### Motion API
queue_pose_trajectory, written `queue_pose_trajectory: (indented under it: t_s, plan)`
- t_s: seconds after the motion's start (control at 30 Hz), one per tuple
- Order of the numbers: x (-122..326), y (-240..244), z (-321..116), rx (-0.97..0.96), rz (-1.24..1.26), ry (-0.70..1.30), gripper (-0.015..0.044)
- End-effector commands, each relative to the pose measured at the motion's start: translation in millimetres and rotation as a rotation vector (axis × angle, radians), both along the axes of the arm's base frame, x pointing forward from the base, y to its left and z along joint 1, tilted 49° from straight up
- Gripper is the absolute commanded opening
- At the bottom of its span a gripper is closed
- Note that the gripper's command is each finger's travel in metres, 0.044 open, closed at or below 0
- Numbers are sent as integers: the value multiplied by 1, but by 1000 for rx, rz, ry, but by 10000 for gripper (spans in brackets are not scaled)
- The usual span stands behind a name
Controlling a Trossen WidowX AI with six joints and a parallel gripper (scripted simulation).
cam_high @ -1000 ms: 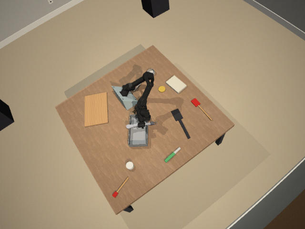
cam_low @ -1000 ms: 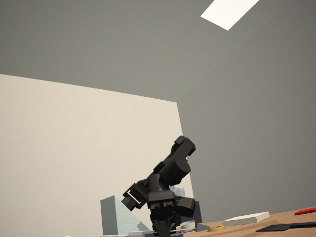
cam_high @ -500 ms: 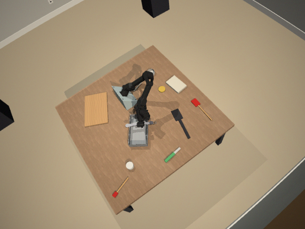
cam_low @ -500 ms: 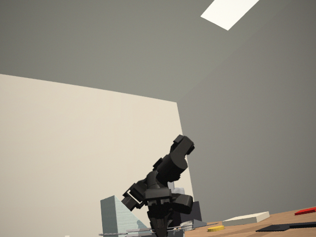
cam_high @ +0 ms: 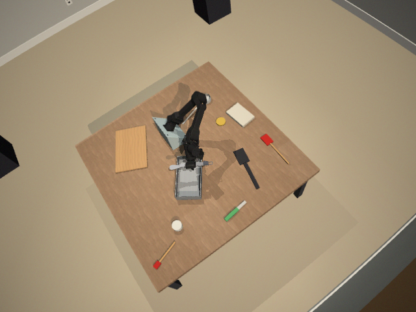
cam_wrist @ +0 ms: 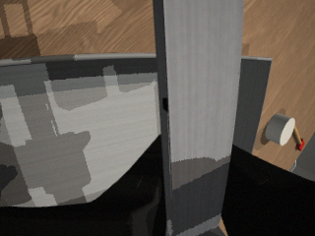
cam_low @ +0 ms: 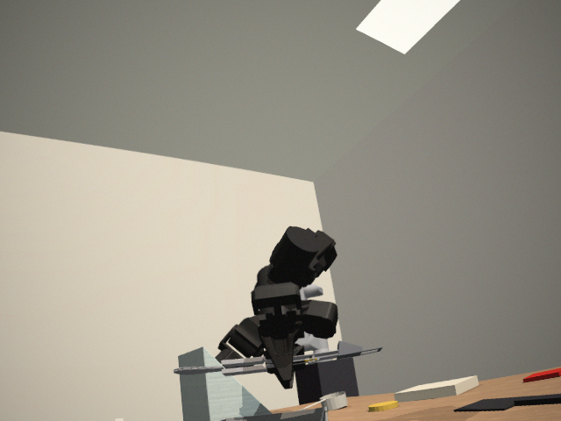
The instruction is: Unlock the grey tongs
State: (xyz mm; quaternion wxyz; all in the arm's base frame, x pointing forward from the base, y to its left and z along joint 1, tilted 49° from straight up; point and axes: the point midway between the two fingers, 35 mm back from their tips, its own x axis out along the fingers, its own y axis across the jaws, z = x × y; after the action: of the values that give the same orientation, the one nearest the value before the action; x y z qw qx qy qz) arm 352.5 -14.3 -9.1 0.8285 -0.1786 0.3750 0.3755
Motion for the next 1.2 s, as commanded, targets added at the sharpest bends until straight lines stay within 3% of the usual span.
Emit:
queue_pose_trajectory:
  t_s: [0.0,1.17]
  plan:
    - [2,-2,2,-1,11,-3,-150]
    - [8,3,0,200,307,257,-150]
